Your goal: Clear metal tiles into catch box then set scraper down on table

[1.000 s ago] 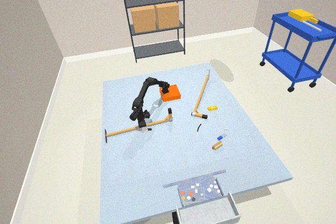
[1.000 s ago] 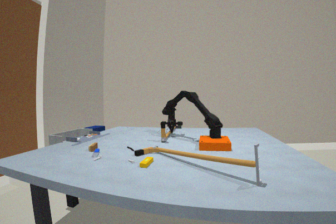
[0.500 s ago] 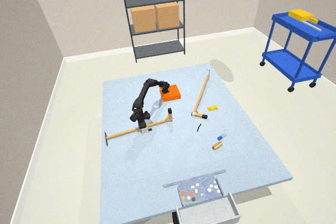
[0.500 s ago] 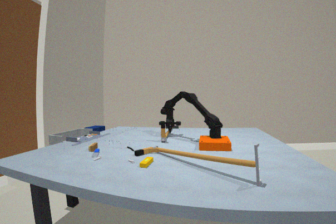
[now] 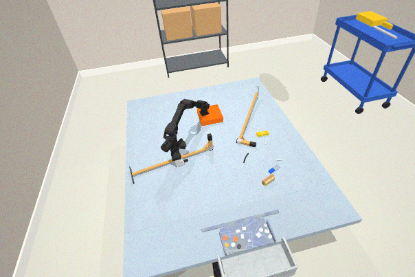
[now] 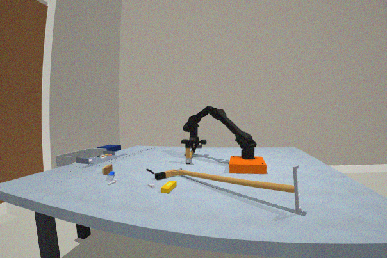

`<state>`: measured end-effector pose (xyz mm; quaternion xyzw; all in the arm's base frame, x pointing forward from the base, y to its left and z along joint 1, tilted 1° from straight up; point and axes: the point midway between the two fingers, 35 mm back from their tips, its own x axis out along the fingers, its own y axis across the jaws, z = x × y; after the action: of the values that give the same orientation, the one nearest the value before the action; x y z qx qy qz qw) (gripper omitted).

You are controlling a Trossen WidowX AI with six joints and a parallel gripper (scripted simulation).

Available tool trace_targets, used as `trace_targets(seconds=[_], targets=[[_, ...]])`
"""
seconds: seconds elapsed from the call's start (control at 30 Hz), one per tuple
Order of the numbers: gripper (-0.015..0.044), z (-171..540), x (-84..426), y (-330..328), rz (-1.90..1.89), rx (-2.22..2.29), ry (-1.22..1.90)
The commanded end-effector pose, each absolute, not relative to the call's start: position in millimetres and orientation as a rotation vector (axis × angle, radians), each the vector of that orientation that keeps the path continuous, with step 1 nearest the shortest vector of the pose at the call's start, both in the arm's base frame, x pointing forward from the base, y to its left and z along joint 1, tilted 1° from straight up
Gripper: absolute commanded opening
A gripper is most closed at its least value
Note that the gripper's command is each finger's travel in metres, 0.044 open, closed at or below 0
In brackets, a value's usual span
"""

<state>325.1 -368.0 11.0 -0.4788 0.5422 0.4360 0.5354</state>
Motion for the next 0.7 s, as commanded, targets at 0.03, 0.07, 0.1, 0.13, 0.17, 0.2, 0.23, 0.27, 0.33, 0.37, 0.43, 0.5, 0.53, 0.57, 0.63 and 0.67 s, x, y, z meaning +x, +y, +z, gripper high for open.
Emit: trace_targets(seconds=[0.03, 0.07, 0.1, 0.13, 0.17, 0.2, 0.23, 0.27, 0.33, 0.37, 0.43, 0.5, 0.53, 0.57, 0.63, 0.67], targets=[[0.0000, 7.1, 334.4, -366.8, 1.036, -1.142, 1.285], [0.0000, 7.1, 335.4, -366.9, 1.035, -1.142, 1.285], [0.0000, 7.1, 336.4, -366.9, 1.035, -1.142, 1.285], [0.0000, 7.1, 337.4, -367.0, 1.034, -1.143, 1.284], [0.0000, 7.1, 338.4, -367.0, 1.034, -1.143, 1.284], [0.0000, 7.1, 339.4, -367.0, 1.034, -1.143, 1.284], [0.0000, 7.1, 340.4, -367.0, 1.033, -1.144, 1.284], [0.0000, 7.0, 341.4, -367.0, 1.033, -1.144, 1.284], [0.0000, 7.0, 343.3, -367.1, 1.032, -1.145, 1.284], [0.0000, 7.0, 344.3, -367.1, 1.031, -1.145, 1.283], [0.0000, 7.0, 346.2, -367.0, 1.030, -1.146, 1.283], [0.0000, 7.0, 348.2, -367.0, 1.030, -1.147, 1.283], [0.0000, 6.9, 349.1, -367.0, 1.029, -1.147, 1.283], [0.0000, 6.9, 350.1, -366.9, 1.029, -1.148, 1.283], [0.0000, 6.9, 352.0, -366.9, 1.028, -1.148, 1.282], [0.0000, 6.9, 353.0, -366.8, 1.027, -1.149, 1.282]])
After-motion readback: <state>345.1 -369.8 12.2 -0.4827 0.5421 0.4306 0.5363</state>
